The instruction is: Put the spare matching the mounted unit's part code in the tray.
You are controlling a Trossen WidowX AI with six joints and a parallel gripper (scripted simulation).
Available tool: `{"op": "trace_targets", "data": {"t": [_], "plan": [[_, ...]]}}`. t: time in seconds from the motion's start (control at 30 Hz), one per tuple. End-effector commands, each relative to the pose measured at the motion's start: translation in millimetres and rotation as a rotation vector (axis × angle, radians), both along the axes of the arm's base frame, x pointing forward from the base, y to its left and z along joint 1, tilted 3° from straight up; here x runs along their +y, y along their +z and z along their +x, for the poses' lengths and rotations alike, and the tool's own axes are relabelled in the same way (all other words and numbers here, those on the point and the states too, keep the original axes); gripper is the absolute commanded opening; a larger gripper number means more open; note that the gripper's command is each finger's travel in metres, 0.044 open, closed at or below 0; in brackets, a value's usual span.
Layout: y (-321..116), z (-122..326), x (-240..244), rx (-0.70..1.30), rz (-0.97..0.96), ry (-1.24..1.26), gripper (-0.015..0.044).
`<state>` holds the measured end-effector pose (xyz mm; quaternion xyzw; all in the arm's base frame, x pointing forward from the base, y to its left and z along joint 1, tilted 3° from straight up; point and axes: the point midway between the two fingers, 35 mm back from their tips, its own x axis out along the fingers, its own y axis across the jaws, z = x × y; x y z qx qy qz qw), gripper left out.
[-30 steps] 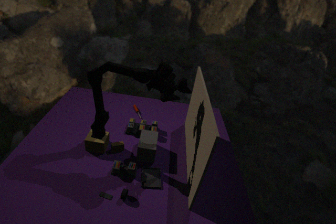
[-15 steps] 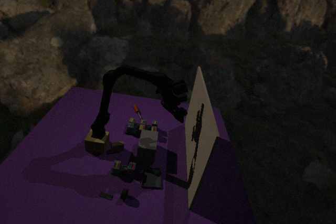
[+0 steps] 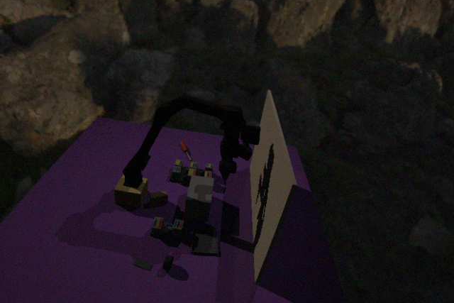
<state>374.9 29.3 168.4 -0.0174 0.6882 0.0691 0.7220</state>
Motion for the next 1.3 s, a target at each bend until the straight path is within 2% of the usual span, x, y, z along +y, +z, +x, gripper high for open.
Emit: {"op": "trace_targets", "data": {"t": [0.0,0.5,0.57,0.7,0.93,1.1,1.27], "plan": [[3.6,-1.5,-1.9,0.017,-0.013,-0.034,0.0440],[3.6,-1.5,-1.9,0.017,-0.013,-0.034,0.0440],[2.7,-5.7,9.7,0.013,-0.014,0.020,0.0440],[-4.3,-37.9,71.9,-0.006,-0.022,0.335,0.0440],[-19.8,-109.2,146.6,-0.039,-0.031,0.829,0.0440],[-35.3,-173.7,181.4,-0.067,-0.034,1.205,0.0440],[-50.4,-228.7,195.0,-0.092,-0.033,1.517,0.0440]]}}
